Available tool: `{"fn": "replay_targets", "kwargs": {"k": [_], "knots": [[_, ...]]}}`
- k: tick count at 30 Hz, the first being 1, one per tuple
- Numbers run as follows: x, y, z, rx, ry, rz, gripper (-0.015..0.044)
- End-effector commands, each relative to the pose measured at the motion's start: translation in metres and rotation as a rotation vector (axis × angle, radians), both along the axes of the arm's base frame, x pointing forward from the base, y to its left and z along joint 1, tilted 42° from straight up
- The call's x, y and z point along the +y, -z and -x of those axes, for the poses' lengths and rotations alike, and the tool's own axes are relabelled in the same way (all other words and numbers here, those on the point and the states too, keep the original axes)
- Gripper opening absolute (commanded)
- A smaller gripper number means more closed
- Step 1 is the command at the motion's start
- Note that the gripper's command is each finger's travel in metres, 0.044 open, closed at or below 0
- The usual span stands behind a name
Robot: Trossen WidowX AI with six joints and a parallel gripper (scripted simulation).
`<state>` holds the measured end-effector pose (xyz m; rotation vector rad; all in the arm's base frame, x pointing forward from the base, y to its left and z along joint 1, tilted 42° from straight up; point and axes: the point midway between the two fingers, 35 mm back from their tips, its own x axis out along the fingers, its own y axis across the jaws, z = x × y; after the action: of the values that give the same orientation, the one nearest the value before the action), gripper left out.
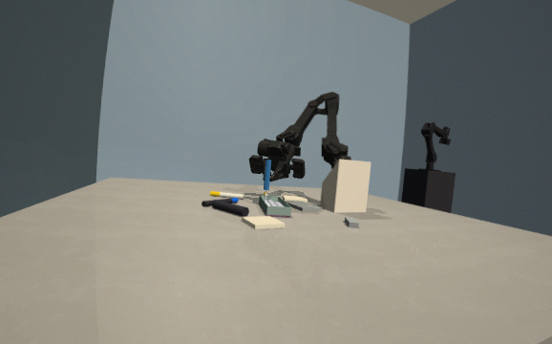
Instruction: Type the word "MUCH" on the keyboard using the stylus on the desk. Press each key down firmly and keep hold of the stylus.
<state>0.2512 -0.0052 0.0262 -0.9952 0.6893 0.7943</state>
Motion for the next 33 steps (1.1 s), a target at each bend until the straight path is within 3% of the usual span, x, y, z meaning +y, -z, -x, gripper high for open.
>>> {"fn": "replay_targets", "kwargs": {"k": [1,33], "knots": [[-0.0007,0.0039,0.0004,0.007,-0.005,-0.006,0.0081],[-0.0062,0.0103,-0.0007,0.007,-0.005,-0.006,0.0081]]}}
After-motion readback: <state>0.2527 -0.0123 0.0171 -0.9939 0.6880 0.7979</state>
